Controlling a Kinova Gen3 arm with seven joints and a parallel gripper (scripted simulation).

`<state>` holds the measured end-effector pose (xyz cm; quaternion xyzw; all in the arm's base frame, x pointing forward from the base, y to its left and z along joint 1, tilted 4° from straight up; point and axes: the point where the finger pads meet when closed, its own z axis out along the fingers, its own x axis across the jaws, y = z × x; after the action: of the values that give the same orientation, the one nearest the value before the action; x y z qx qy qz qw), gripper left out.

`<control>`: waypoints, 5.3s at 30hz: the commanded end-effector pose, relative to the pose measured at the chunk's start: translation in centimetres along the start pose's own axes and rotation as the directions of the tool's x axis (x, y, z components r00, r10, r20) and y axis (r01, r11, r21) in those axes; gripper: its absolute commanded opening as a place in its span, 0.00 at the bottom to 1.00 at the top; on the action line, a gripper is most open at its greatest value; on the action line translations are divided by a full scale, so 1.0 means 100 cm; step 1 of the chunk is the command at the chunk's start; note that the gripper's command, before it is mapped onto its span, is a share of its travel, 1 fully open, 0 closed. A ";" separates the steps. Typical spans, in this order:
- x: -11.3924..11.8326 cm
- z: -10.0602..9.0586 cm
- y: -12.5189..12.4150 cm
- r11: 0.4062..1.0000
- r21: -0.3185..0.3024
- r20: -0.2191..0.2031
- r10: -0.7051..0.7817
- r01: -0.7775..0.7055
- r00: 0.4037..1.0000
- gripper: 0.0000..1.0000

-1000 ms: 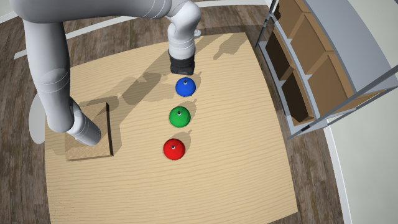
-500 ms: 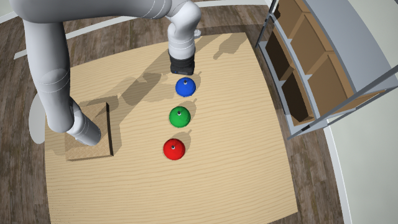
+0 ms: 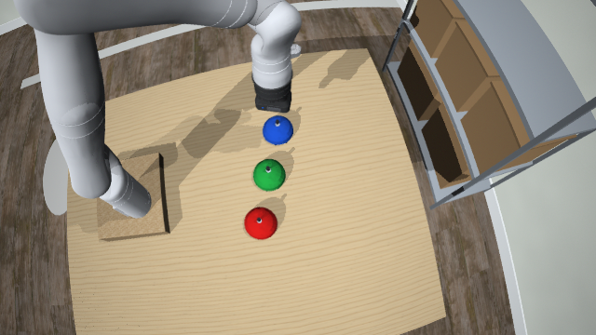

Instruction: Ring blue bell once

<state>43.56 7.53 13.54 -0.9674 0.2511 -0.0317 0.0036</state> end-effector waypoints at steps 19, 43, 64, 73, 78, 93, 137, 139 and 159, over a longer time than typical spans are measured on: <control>0.000 0.007 0.000 1.000 0.001 -0.002 0.000 0.000 1.000 0.17; 0.001 0.044 -0.001 1.000 0.001 -0.002 0.000 0.000 1.000 0.17; 0.001 0.060 -0.001 1.000 0.001 -0.002 0.000 0.000 1.000 0.17; 0.001 0.061 -0.001 1.000 0.001 -0.002 0.000 0.000 1.000 0.17; 0.001 0.061 -0.001 1.000 0.001 -0.002 0.000 0.000 1.000 0.17; 0.001 0.061 -0.001 1.000 0.001 -0.002 0.000 0.000 1.000 0.17; 0.001 0.071 -0.001 1.000 0.001 -0.002 0.000 0.000 1.000 0.17; 0.001 0.071 -0.001 1.000 0.001 -0.002 0.000 0.000 1.000 0.17; 0.001 0.074 -0.001 1.000 0.001 -0.002 0.000 0.000 1.000 0.17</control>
<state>44.18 7.49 6.35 -0.9673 0.2513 -0.0336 0.0042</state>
